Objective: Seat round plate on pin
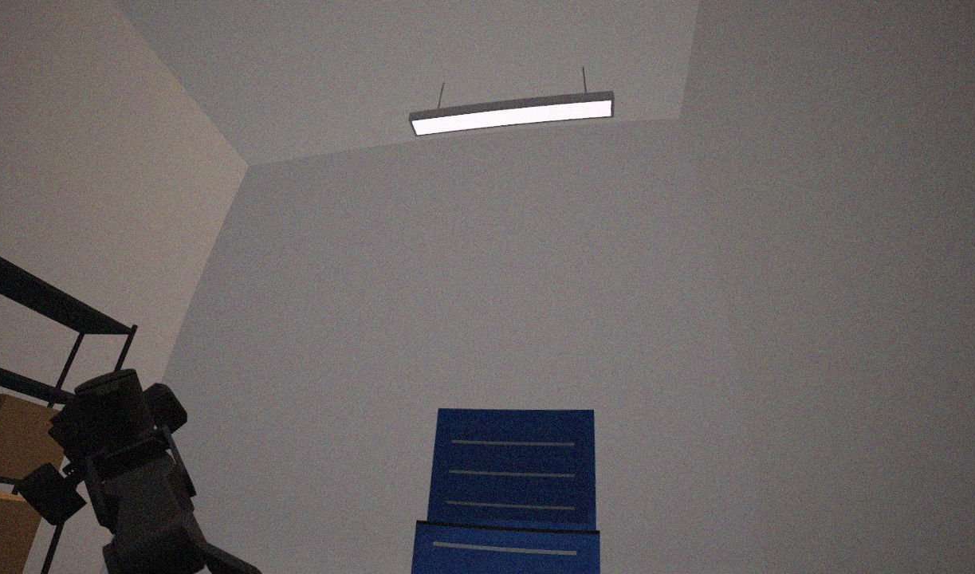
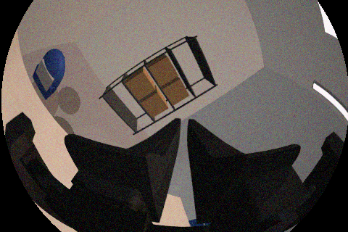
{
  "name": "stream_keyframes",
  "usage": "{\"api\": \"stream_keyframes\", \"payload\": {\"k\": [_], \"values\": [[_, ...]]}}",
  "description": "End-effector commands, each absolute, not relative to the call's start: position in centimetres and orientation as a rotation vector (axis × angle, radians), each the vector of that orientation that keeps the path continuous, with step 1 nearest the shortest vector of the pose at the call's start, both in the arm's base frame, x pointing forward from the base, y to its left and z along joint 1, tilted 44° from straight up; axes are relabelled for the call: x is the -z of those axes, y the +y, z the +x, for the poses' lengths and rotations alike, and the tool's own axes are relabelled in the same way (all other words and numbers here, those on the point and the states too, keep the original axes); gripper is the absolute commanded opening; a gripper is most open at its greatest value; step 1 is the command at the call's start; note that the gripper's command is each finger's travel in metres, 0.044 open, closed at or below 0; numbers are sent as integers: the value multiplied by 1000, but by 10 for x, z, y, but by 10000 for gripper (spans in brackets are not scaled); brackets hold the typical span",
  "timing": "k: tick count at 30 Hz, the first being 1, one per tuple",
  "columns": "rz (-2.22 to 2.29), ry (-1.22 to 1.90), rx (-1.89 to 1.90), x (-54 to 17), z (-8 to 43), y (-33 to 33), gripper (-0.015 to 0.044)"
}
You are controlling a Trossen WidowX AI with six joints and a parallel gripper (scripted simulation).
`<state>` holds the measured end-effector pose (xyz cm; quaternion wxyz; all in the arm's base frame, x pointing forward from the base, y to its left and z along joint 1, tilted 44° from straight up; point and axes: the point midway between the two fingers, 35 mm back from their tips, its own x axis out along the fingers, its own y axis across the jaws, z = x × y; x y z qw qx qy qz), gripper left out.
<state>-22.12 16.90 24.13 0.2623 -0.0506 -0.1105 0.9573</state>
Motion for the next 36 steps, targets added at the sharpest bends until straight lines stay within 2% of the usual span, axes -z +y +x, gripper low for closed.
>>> {"api": "stream_keyframes", "payload": {"k": [1,6,8,14,17,22,32,36], "values": [[-273,-101,-2427,-220,-199,209,0],[-454,245,-2051,-177,-134,269,0],[-470,289,-1996,-171,-123,274,0],[-559,637,-1487,-123,-21,297,0],[-566,700,-1370,-114,4,296,0],[-569,904,-967,-86,84,273,0],[-505,1162,-432,-55,167,205,0],[-479,1303,-72,-44,199,148,0]]}}
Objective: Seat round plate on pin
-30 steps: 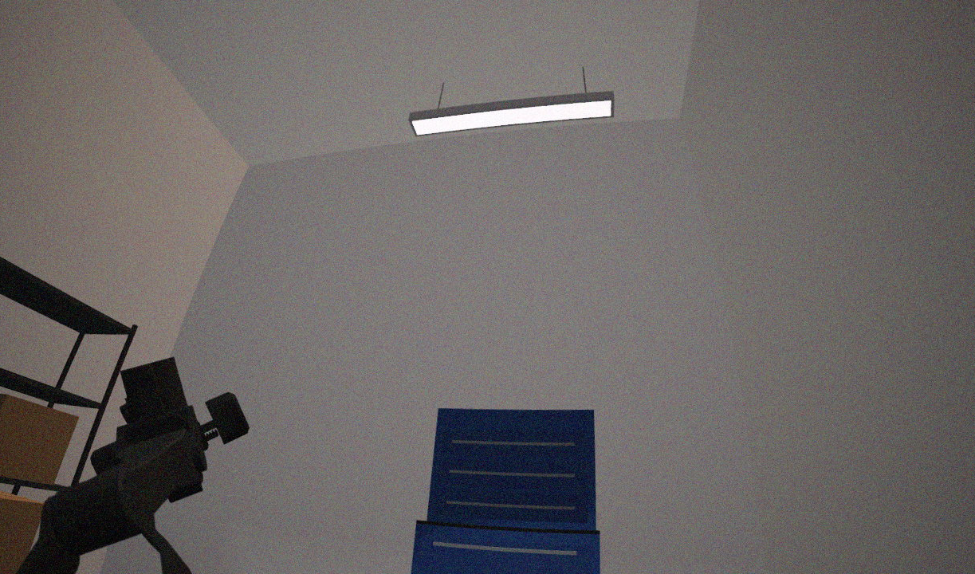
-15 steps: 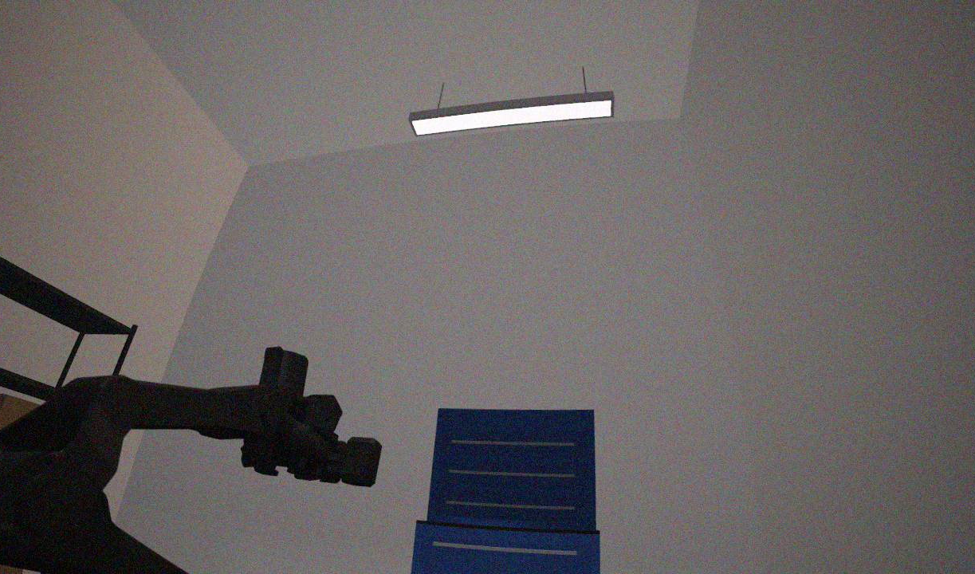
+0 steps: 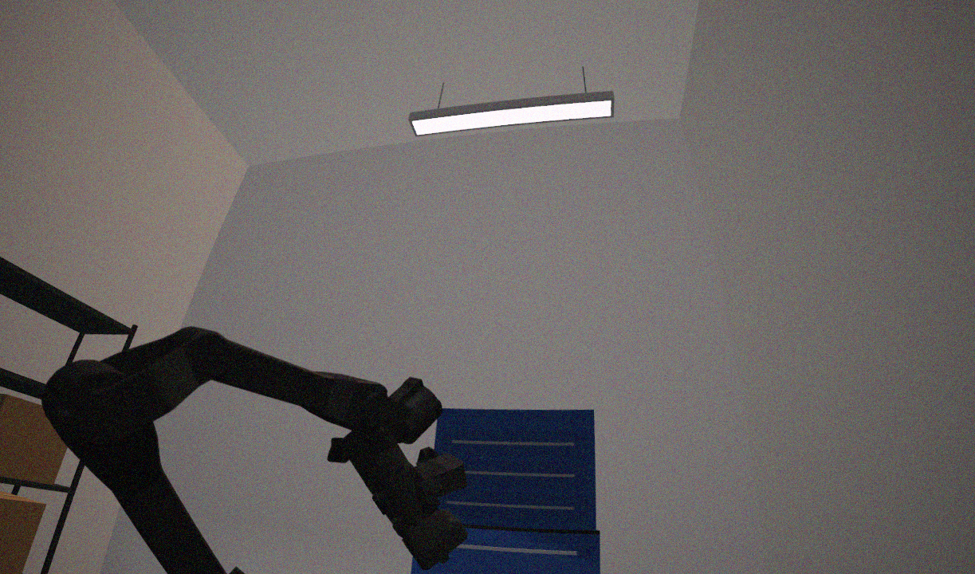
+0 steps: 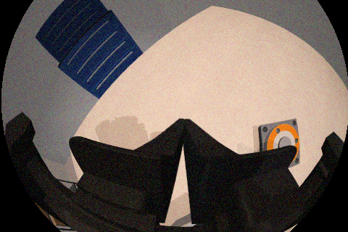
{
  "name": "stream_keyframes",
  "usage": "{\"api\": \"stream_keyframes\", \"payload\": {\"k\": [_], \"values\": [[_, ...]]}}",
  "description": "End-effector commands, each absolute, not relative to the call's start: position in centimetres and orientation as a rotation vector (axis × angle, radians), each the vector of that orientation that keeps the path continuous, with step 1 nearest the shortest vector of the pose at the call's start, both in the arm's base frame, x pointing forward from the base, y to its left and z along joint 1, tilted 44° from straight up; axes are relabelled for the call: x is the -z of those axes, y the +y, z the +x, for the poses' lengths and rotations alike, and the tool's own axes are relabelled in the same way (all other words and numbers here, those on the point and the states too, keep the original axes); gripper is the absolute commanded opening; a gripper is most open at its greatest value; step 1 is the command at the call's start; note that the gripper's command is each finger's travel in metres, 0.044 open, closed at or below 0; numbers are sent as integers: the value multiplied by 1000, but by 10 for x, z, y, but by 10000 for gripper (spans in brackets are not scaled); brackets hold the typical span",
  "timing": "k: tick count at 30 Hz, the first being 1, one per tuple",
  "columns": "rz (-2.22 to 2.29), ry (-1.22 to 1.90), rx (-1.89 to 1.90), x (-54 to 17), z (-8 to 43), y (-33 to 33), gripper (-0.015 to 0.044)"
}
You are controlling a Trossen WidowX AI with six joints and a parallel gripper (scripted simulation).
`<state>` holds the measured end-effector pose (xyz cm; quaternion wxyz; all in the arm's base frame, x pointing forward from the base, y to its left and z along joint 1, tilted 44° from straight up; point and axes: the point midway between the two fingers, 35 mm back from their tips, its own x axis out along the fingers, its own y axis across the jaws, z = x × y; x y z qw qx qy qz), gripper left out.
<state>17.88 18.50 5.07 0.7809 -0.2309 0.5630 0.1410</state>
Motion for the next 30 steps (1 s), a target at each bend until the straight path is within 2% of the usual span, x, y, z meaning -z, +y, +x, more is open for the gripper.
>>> {"api": "stream_keyframes", "payload": {"k": [1,10,13,30], "values": [[-473,1336,21,-42,205,132,0],[-446,1543,645,-47,221,19,0],[-446,1576,740,-48,220,2,0],[-447,1579,754,-12,214,-30,0]]}}
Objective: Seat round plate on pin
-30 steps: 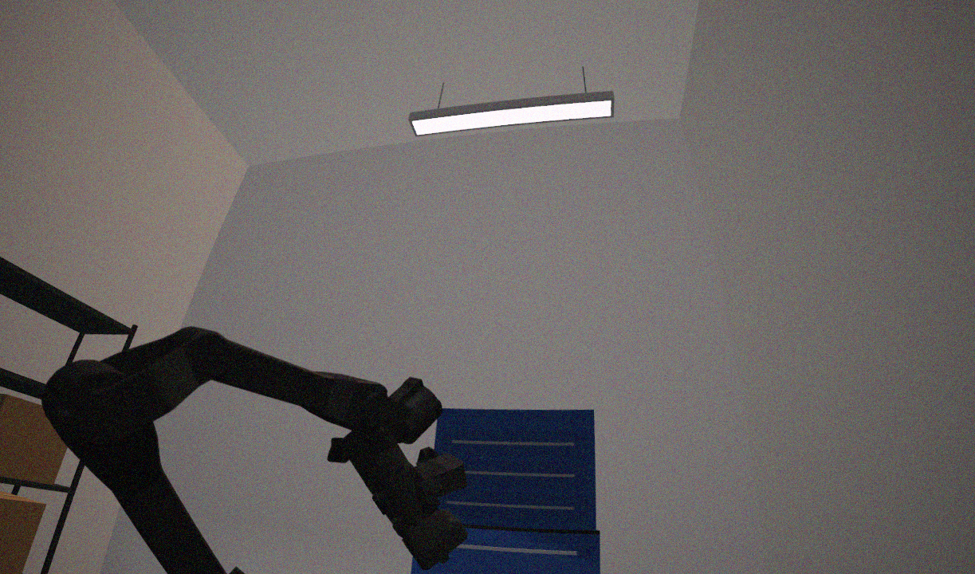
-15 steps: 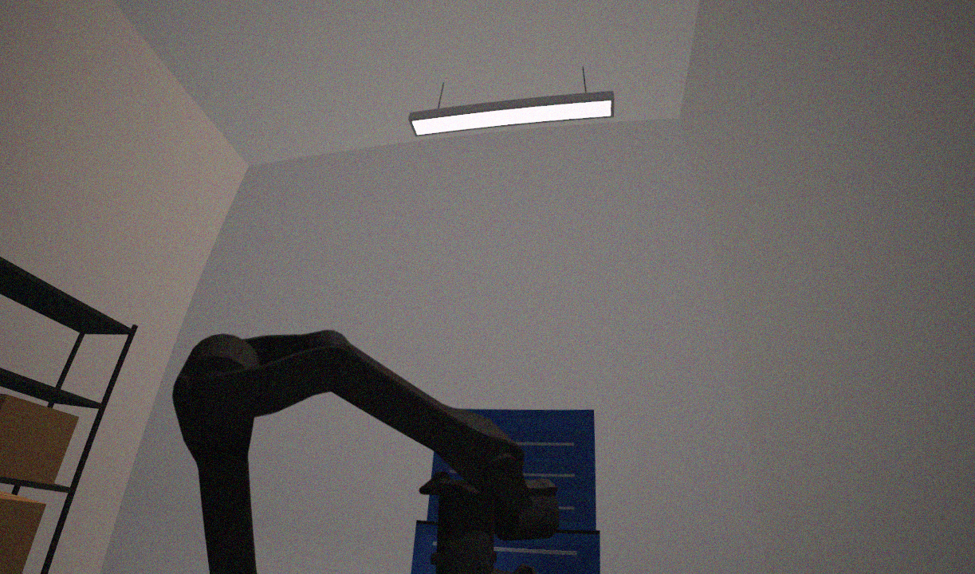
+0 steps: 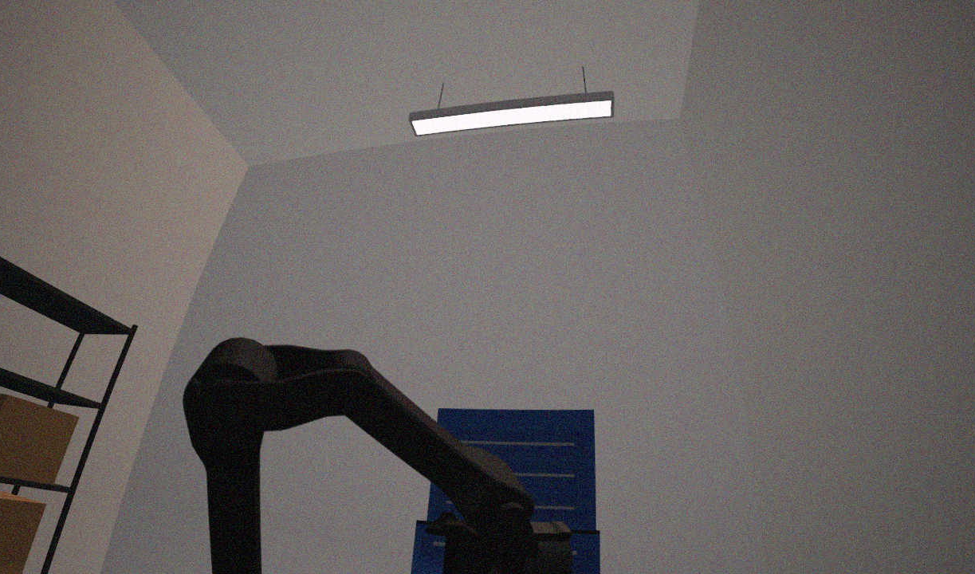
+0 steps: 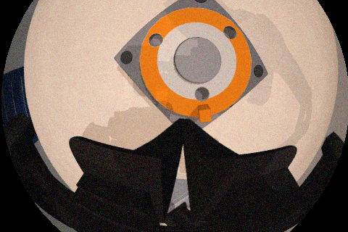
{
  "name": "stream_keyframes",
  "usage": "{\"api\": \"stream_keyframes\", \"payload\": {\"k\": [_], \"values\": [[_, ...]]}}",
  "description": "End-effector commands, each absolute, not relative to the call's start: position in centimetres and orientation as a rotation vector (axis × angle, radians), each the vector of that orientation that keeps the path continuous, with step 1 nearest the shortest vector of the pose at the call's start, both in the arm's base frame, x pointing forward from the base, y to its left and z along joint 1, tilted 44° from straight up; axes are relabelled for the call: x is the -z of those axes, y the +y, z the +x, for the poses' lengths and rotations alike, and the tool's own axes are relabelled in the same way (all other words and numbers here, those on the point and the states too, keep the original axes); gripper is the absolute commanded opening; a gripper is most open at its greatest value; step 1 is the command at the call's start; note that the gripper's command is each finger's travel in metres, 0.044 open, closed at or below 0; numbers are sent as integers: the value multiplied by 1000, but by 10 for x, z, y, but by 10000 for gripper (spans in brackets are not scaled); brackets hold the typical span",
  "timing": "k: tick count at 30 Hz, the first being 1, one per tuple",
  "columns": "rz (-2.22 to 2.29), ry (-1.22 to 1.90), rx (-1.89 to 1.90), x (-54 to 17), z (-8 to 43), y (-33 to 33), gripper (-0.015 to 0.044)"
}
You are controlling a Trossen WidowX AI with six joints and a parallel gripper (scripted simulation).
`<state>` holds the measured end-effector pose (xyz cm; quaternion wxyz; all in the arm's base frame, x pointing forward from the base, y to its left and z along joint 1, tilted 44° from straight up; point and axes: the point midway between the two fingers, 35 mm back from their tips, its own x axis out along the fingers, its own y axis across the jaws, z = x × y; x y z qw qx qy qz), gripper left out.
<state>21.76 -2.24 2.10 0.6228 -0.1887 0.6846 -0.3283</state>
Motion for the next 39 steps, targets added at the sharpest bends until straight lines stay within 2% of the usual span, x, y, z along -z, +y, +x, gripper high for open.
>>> {"api": "stream_keyframes", "payload": {"k": [1,39], "values": [[-447,1579,755,-11,214,-31,0],[-448,1579,755,-36,215,-54,0]]}}
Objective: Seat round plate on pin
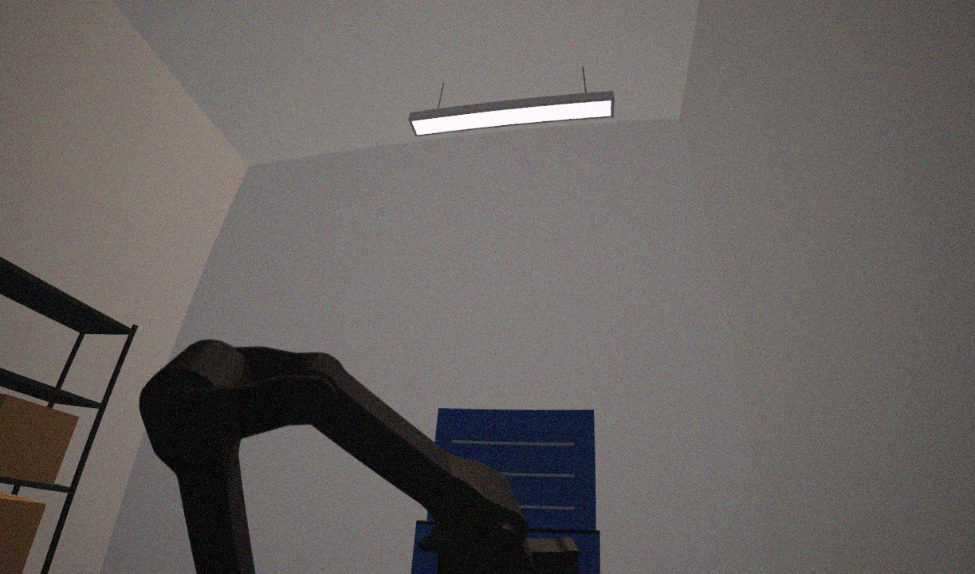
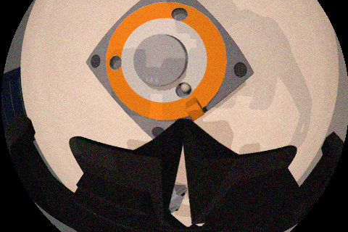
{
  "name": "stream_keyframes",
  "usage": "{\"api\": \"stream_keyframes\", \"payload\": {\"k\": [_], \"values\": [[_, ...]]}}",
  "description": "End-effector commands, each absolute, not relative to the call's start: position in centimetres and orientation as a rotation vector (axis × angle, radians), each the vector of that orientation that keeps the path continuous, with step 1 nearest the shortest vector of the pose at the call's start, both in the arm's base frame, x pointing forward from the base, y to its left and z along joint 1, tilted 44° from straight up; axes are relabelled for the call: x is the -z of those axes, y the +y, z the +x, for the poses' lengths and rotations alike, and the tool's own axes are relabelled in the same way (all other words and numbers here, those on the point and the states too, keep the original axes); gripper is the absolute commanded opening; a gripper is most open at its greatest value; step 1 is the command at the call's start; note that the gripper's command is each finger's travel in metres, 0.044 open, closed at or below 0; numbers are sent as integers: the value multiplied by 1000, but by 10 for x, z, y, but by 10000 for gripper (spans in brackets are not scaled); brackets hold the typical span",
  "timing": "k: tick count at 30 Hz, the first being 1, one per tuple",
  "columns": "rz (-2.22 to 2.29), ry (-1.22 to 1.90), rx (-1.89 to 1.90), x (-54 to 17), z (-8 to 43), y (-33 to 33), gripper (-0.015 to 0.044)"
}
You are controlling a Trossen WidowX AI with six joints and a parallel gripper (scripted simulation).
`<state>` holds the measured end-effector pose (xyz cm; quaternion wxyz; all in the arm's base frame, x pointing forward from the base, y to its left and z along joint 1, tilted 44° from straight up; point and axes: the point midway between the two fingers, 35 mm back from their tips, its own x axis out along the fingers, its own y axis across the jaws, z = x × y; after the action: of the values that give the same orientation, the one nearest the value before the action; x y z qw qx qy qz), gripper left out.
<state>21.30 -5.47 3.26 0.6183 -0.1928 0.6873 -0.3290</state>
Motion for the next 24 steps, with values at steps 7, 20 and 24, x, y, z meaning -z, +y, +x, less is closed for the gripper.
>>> {"api": "stream_keyframes", "payload": {"k": [7,20,24], "values": [[-446,1580,753,-59,220,-32,0],[-456,1580,750,-63,221,-27,0],[-456,1580,750,-63,221,-27,0]]}}
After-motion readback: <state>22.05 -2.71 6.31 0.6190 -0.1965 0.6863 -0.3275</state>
